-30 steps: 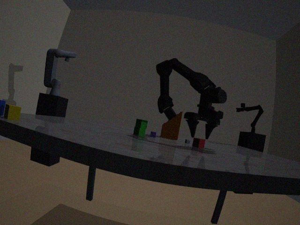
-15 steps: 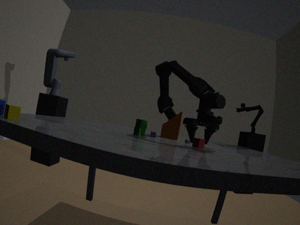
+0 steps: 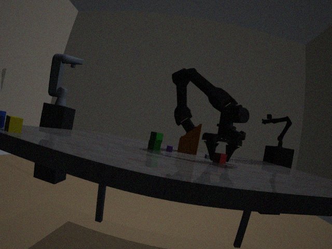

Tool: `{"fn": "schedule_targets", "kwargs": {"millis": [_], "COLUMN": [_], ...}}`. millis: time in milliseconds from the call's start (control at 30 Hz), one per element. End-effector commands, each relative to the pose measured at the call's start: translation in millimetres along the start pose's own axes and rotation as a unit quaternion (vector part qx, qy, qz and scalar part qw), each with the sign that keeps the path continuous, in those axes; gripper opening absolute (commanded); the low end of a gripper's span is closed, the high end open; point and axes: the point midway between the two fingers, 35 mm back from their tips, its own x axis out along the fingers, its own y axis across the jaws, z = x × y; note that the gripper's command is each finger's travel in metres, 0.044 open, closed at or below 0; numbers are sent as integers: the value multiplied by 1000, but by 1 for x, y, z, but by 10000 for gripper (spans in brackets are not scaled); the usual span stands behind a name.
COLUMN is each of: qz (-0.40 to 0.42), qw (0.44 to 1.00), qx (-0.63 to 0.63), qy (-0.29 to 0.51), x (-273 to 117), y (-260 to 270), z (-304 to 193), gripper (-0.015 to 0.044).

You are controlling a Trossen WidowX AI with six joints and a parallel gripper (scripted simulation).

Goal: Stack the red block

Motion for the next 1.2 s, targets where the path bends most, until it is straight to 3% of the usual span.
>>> {"fn": "schedule_targets", "kwargs": {"millis": [0,67,433,700,833,1167], "qz": [-2,-2,-2,-2,-1,0], "qw": [1000,1000,1000,1000,1000,1000], "qx": [-3,-3,-3,-3,-3,-3], "qy": [0,0,0,0,0,-1], "x": [1,0,0,0,-12,-62], "y": [0,0,0,0,0,1], "z": [0,0,0,0,0,1], "gripper": [440,440,151,98,0,0]}}
